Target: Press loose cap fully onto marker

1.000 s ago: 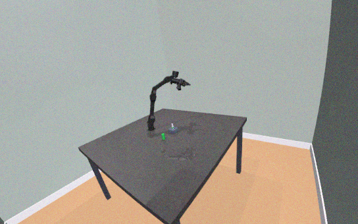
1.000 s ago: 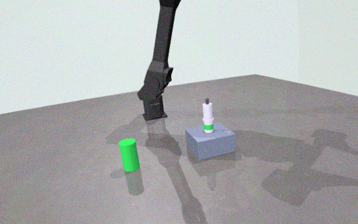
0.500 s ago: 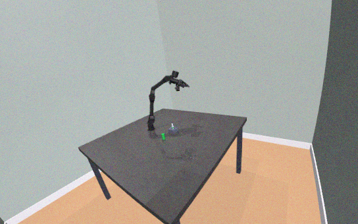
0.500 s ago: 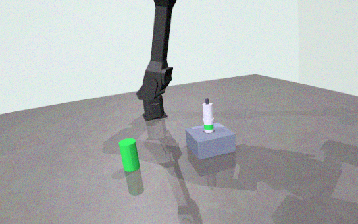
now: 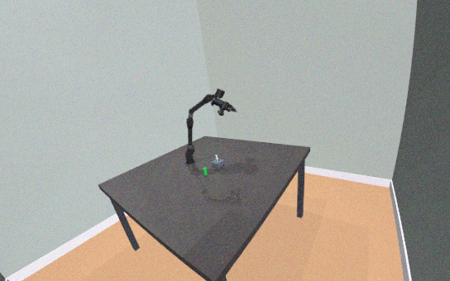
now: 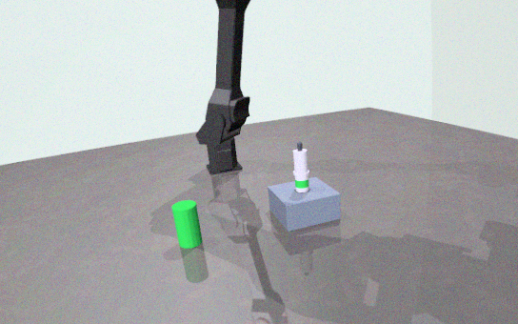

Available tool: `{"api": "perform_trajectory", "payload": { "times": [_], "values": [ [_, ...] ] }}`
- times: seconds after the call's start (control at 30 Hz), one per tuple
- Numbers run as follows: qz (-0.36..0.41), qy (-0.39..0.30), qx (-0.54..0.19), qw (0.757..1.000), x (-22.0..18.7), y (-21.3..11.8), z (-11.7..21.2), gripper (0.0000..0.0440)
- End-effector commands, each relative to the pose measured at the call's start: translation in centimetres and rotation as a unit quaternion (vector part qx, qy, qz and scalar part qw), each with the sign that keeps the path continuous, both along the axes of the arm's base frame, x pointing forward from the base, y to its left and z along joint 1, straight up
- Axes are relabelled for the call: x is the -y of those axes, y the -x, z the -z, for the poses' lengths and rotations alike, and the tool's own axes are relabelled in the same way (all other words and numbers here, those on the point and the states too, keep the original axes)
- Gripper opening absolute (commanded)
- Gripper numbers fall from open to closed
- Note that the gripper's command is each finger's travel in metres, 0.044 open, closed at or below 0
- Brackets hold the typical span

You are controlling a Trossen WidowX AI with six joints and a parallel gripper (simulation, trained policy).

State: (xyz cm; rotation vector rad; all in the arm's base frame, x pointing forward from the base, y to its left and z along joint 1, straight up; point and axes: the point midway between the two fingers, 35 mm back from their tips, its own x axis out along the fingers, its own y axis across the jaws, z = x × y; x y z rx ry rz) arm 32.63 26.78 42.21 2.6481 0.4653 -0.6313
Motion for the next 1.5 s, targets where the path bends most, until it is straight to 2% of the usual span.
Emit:
{"api": "perform_trajectory", "payload": {
  "times": [0.0,1.47],
  "values": [
    [0.005,0.0,-0.011,1.0,1.0,-0.1,0.2,0.034],
    [0.094,0.021,-0.16,0.982,12.9,-1.9,4.7,0.0338]
  ]
}}
